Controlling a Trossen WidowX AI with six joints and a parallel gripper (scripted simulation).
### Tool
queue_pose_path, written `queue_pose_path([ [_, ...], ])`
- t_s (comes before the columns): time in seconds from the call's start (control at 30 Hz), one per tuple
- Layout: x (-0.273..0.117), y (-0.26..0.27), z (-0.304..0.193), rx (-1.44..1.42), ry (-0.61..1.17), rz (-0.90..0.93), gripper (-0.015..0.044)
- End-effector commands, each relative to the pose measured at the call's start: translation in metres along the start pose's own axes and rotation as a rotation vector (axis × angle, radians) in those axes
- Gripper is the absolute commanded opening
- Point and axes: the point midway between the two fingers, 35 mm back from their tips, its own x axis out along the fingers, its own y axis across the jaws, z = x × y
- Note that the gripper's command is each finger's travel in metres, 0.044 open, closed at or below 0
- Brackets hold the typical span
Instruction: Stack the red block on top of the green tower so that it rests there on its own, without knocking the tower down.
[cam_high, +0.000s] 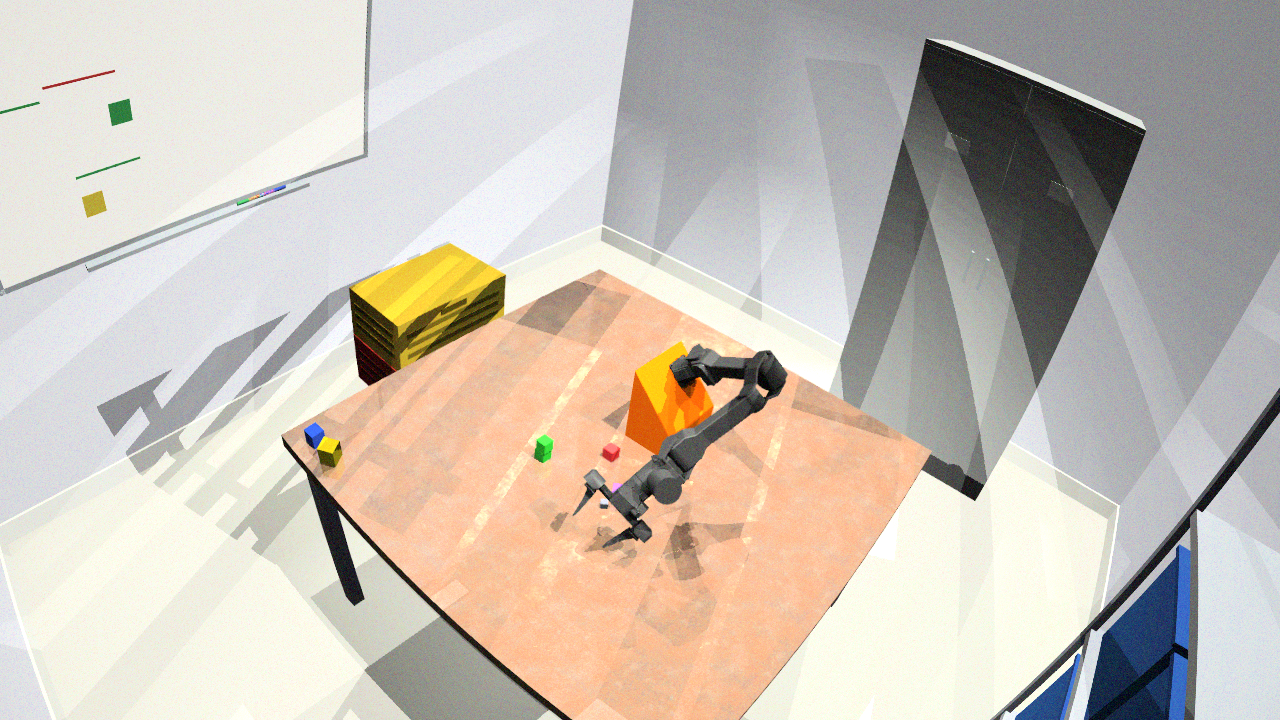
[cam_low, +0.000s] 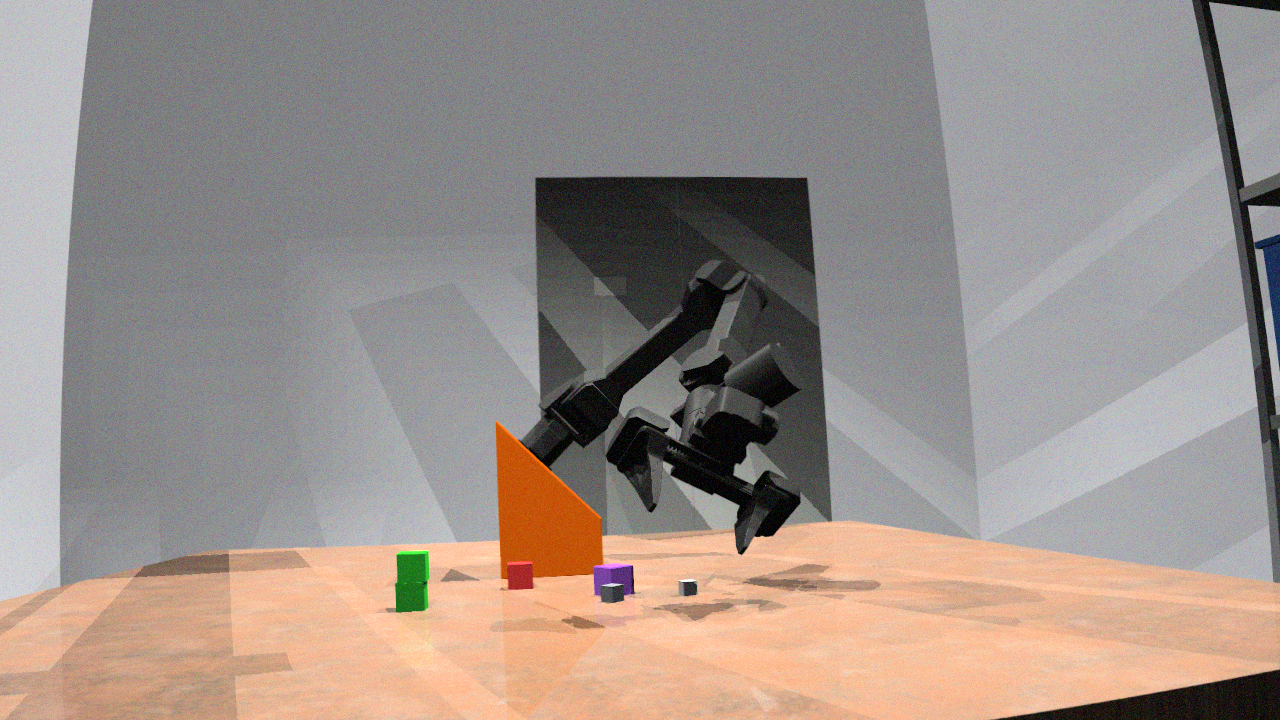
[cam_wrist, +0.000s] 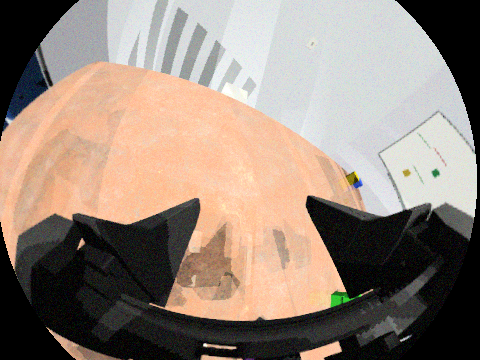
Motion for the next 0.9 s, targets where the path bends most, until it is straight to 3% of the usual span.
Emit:
queue_pose_path([
  [0.0, -0.004, -0.046, -0.041, -0.055, 0.178, -0.03, 0.044],
  [0.4, -0.067, -0.138, -0.146, -0.058, 0.625, 0.063, 0.044],
  [0.87, -0.163, -0.149, -0.219, 0.254, 0.847, 0.396, 0.044],
])
